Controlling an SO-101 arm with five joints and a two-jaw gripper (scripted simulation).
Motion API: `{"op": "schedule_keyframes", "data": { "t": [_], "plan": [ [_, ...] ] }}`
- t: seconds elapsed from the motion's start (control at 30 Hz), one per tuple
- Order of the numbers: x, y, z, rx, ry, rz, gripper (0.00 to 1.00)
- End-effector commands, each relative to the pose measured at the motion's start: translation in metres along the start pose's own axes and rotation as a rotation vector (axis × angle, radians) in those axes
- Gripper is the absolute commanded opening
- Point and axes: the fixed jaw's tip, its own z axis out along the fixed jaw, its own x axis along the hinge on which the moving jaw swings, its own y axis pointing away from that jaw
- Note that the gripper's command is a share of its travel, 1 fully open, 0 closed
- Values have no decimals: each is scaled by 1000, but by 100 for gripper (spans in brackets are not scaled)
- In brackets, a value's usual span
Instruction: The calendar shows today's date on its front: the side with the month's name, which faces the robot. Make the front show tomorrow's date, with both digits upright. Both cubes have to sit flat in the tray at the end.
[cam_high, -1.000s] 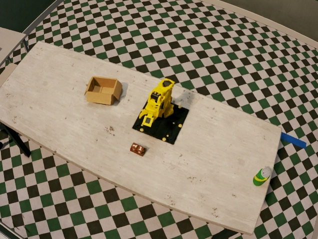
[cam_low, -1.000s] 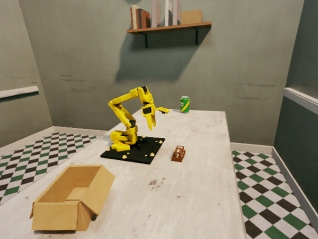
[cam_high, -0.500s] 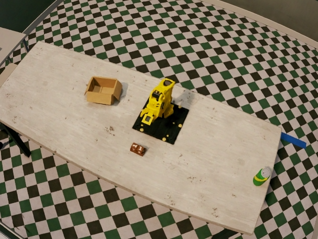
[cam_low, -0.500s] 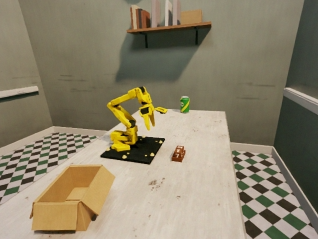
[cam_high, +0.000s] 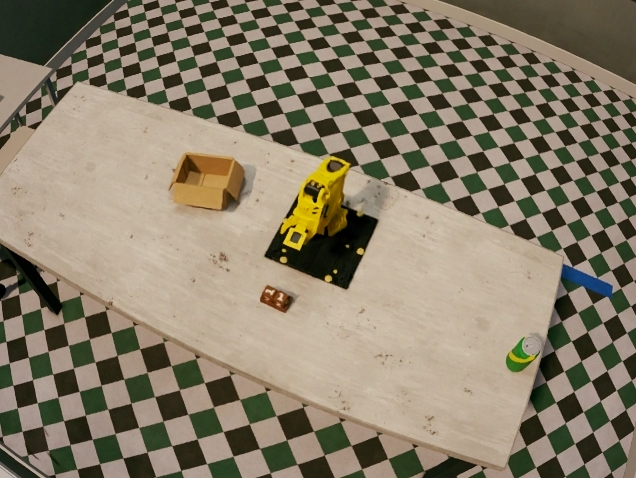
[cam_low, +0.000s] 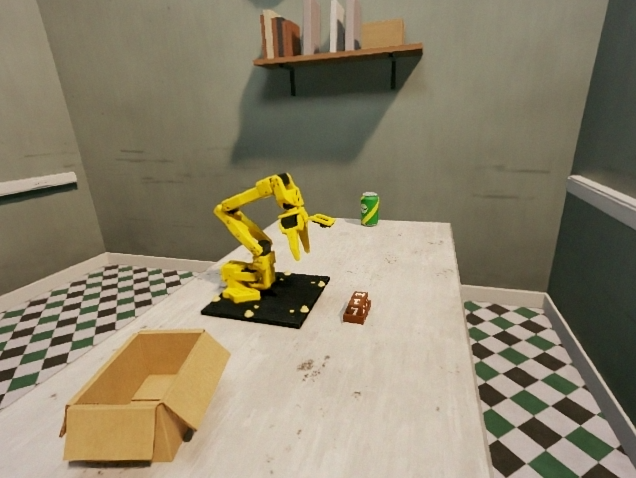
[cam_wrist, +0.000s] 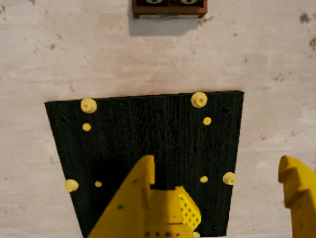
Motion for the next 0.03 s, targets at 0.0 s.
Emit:
{"op": "schedule_keyframes", "data": {
  "t": [0.0],
  "plan": [
    [3,1,1,-4,7,0,36]
  ]
}}
